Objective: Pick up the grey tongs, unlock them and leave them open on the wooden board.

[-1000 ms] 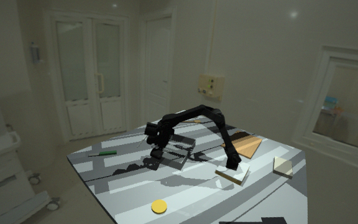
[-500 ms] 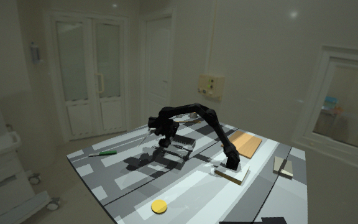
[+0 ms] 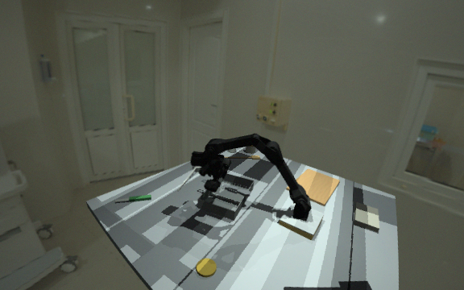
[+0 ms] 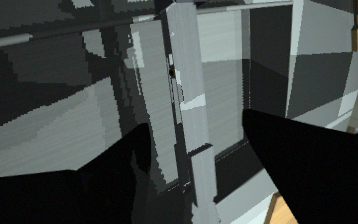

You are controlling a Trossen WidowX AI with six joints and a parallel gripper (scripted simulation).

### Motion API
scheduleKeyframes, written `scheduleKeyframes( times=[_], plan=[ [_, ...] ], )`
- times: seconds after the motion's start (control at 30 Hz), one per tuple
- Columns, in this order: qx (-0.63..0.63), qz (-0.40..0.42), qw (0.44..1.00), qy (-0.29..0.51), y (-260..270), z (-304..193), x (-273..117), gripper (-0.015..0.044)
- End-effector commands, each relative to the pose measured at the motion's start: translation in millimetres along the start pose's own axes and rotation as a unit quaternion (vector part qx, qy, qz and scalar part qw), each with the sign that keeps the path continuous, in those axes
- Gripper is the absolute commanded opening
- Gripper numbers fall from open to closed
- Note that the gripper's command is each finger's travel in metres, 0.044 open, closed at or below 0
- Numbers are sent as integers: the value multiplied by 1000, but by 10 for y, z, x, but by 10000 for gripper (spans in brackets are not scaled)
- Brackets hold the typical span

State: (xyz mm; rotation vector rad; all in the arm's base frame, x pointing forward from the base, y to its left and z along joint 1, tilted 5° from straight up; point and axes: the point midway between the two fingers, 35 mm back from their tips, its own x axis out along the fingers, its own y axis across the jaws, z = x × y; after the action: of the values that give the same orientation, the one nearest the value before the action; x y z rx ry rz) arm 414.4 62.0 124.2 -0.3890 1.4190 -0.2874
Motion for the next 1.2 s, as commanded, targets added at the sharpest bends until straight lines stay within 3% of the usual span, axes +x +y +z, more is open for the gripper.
scheduleKeyframes(
  times=[0.0,1.17],
  plan=[
    [-4,-5,1000,4,-1,-8,84,260],
    [-5,-6,1000,4,-11,-13,660,260]
  ],
)
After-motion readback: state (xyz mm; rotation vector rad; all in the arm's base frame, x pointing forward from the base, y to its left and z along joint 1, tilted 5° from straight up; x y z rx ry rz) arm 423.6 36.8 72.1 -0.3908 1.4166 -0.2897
